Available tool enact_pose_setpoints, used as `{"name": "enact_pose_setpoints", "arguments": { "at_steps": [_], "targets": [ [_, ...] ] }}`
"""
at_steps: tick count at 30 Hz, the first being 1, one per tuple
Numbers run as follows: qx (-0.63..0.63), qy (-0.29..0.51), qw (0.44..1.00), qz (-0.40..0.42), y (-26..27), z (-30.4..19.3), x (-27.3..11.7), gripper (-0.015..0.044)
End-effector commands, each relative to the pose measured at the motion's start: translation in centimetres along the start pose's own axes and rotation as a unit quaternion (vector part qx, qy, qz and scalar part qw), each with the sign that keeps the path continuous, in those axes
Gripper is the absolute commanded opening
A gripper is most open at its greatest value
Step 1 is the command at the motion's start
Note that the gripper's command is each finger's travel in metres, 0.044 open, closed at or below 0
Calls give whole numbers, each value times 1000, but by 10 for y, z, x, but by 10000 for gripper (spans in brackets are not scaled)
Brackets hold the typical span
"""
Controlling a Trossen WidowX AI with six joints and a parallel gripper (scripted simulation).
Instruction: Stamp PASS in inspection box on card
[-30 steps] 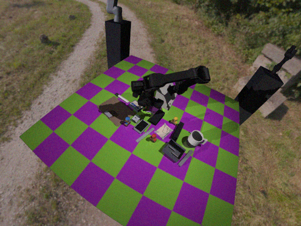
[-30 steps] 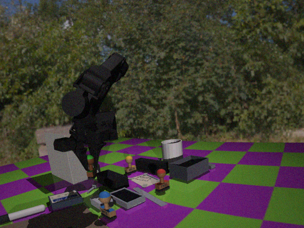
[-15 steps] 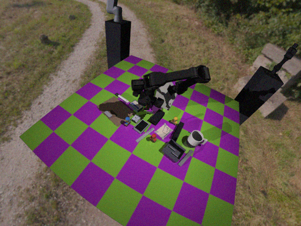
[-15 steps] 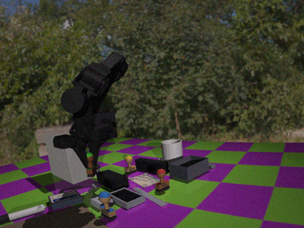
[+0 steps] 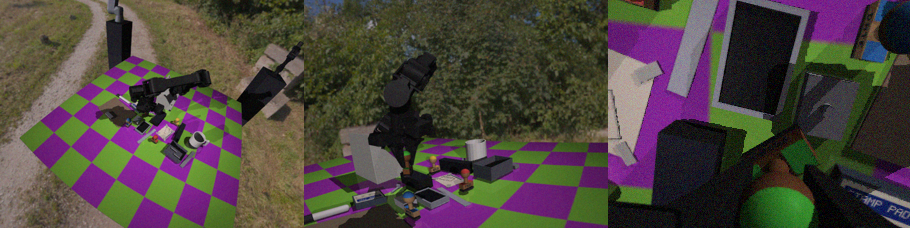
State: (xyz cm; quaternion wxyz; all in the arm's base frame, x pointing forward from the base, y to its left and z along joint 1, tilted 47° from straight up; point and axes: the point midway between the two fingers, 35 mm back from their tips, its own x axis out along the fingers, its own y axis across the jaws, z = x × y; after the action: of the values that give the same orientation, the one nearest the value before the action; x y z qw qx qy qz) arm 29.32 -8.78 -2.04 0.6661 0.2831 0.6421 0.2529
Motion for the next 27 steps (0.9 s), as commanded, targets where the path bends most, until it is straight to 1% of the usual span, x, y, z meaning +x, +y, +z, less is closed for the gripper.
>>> {"name": "enact_pose_setpoints", "arguments": {
  "at_steps": [1, 9, 27],
  "targets": [
    [4, 0, 1000, 3, 5, 16, 1, 0],
    [3, 0, 1000, 6, 19, 48, 2, 0],
    [2, 0, 1000, 5, 19, 49, 11, 0]
  ]
}}
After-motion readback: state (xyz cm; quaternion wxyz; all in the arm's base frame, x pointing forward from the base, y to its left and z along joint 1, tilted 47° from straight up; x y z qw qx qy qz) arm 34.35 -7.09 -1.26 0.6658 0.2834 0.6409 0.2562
